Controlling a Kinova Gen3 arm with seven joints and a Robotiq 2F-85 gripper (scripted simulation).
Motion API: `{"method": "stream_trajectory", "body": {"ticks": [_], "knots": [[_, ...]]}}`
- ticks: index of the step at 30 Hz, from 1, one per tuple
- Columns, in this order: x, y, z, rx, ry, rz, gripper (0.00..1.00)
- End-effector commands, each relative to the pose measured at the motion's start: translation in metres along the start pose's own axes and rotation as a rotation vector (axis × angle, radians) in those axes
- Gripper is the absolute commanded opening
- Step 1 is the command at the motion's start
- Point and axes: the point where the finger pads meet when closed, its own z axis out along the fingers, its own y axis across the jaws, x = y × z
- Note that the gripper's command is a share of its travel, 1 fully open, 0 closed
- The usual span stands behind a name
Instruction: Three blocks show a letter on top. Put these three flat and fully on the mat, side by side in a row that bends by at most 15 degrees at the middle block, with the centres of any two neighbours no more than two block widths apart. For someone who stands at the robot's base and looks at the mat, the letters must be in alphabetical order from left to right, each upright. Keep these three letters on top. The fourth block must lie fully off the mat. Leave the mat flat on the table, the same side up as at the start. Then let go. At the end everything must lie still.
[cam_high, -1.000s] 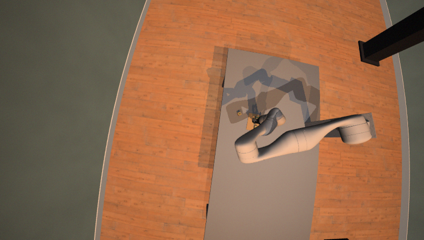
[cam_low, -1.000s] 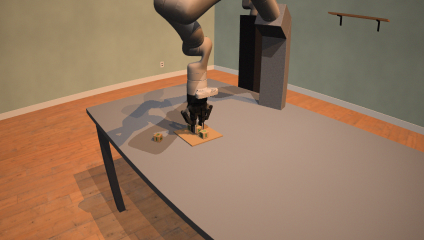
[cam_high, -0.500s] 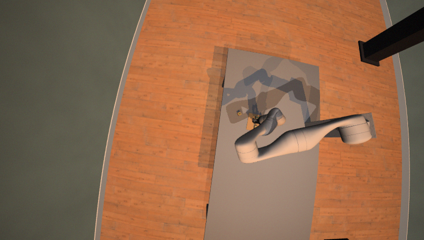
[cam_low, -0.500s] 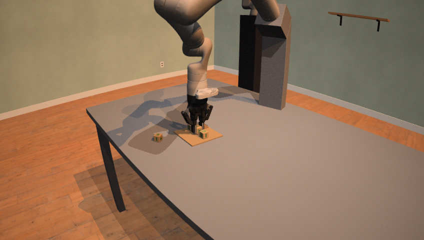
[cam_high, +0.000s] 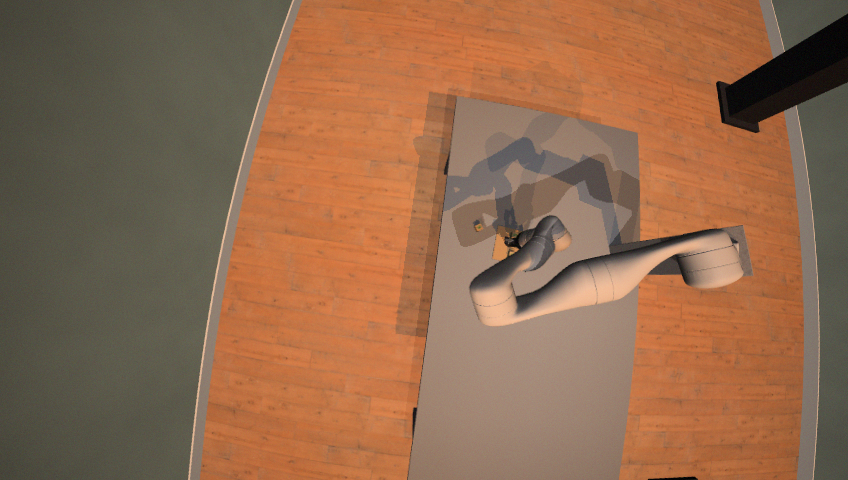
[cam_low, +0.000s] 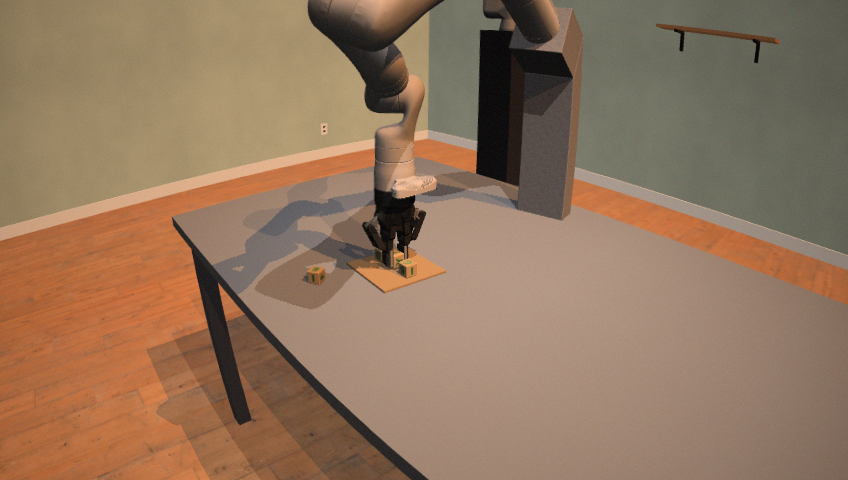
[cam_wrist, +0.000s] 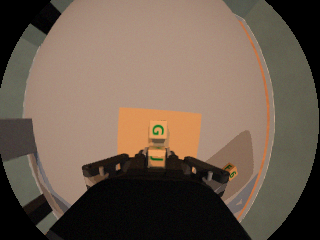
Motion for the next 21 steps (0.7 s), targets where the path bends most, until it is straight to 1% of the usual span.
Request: {"method": "stream_trajectory", "body": {"ticks": [1,21], "knots": [[-0.0001,0.0004,-0.0003,-0.001,0.000,0.000,0.21],[-0.0001,0.0004,0.0018,-0.001,0.000,0.000,0.21]]}}
